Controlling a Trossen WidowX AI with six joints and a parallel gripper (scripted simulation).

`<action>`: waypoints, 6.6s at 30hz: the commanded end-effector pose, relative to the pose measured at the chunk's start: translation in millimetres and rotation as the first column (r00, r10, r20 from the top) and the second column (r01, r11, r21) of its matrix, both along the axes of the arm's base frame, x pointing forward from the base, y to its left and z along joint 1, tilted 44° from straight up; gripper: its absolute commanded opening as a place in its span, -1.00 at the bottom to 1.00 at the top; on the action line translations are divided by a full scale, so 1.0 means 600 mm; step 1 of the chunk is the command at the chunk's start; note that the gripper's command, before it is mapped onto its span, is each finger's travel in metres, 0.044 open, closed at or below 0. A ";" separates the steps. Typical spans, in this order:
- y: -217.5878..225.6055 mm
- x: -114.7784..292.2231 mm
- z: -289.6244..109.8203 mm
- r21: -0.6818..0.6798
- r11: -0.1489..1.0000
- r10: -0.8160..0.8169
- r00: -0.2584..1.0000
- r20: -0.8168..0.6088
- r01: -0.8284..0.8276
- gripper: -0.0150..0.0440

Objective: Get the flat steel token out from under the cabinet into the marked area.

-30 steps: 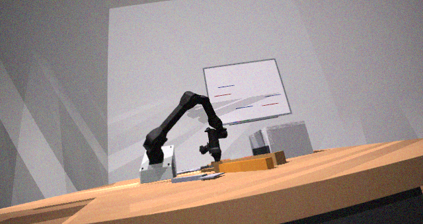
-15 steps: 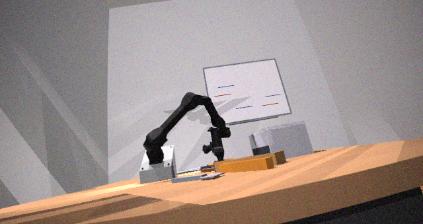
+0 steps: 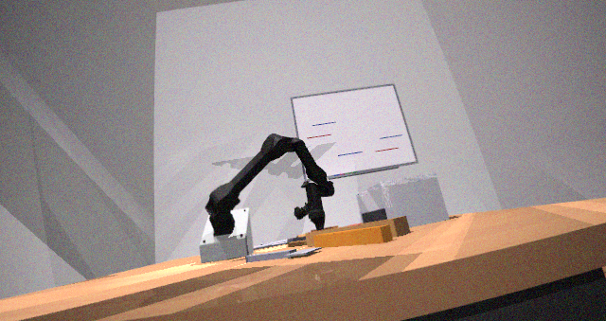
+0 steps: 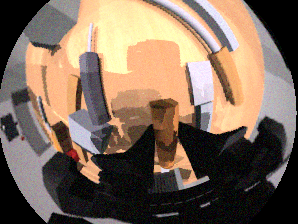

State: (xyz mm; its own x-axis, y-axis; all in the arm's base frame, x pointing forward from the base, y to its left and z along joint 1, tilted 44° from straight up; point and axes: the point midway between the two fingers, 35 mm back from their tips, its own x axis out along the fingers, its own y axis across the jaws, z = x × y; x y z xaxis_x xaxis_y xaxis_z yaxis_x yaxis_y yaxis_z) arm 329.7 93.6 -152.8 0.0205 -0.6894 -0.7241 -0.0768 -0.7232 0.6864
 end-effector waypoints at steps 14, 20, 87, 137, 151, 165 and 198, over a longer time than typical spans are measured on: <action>0.001 0.032 0.000 0.003 1.000 0.001 1.000 0.002 -0.001 -0.49; 0.001 0.041 0.001 0.002 1.000 0.001 1.000 0.003 -0.001 -0.49; -0.032 0.054 0.025 0.000 1.000 0.001 1.000 0.002 -0.001 -0.49; -0.022 -0.041 0.012 0.002 1.000 0.001 1.000 -0.001 -0.001 -0.49; -0.019 -0.072 0.008 0.002 1.000 0.001 1.000 -0.002 -0.001 -0.49; -0.015 -0.106 0.004 0.003 1.000 0.001 1.000 -0.003 -0.001 -0.49; -0.002 -0.185 -0.008 0.007 1.000 0.002 1.000 -0.002 -0.002 -0.49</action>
